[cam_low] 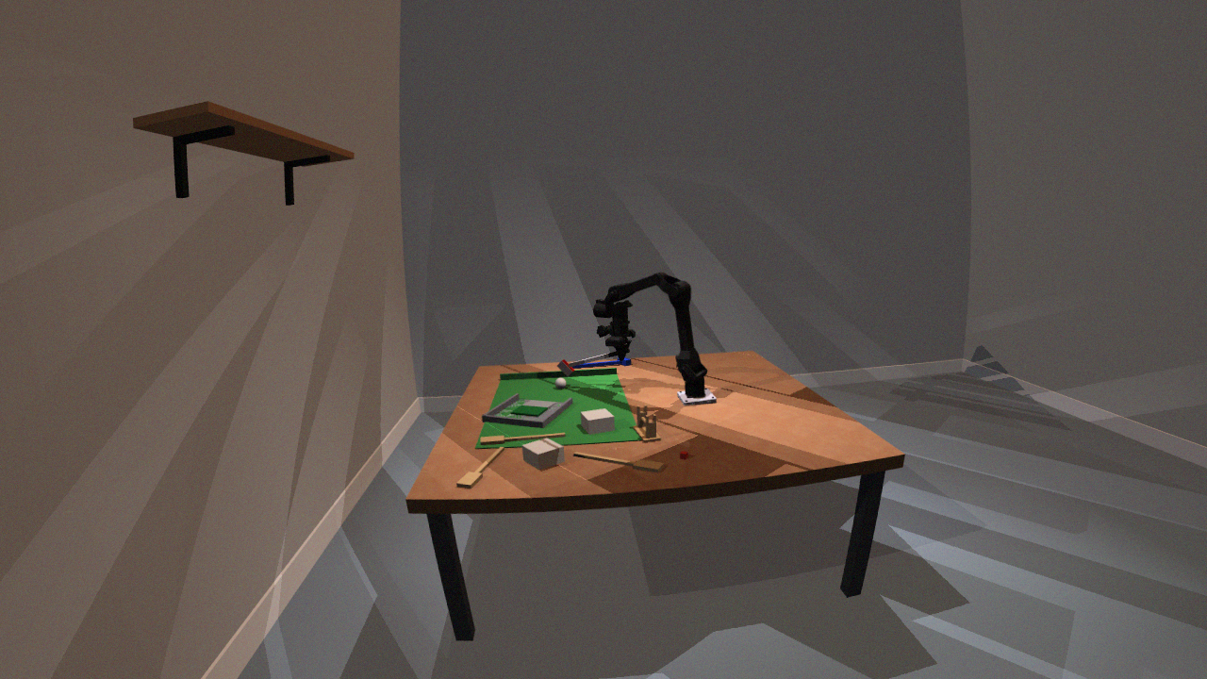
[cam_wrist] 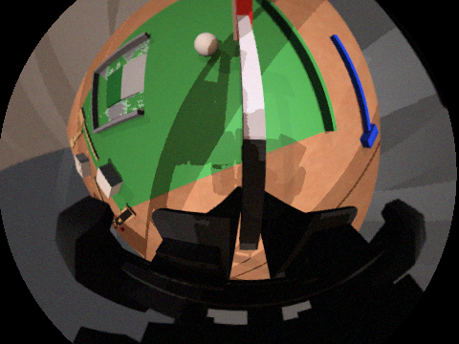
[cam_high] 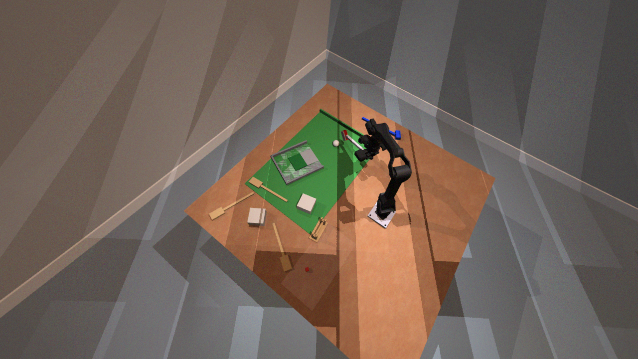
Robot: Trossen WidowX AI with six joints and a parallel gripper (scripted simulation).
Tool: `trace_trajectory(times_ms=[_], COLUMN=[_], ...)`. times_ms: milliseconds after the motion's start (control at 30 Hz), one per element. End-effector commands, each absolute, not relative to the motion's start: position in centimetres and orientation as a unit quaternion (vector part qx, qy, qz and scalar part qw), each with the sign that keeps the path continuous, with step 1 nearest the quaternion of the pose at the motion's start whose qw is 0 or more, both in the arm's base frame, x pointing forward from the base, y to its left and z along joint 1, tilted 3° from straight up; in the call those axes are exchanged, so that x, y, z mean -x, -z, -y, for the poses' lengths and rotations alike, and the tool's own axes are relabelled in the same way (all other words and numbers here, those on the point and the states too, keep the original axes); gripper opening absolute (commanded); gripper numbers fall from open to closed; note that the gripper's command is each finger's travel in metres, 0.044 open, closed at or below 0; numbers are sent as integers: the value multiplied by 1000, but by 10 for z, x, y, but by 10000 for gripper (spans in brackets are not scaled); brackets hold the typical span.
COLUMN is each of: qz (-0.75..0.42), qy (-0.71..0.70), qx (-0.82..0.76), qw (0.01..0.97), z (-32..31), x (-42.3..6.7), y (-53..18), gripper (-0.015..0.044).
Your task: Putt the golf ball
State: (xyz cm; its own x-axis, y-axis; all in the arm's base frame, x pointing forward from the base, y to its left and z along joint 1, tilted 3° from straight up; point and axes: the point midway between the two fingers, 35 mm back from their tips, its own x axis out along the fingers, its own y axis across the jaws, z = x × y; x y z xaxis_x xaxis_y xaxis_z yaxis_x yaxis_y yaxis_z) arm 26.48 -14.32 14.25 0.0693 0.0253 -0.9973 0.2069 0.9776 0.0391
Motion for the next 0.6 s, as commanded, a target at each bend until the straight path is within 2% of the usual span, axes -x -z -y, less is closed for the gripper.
trace_trajectory(times_ms=[0,567], qz=[-677,-677], qy=[67,67], qx=[-85,-85], qw=[728,728], z=[144,144], x=[-266,-268], y=[-137,-112], gripper=[0,0])
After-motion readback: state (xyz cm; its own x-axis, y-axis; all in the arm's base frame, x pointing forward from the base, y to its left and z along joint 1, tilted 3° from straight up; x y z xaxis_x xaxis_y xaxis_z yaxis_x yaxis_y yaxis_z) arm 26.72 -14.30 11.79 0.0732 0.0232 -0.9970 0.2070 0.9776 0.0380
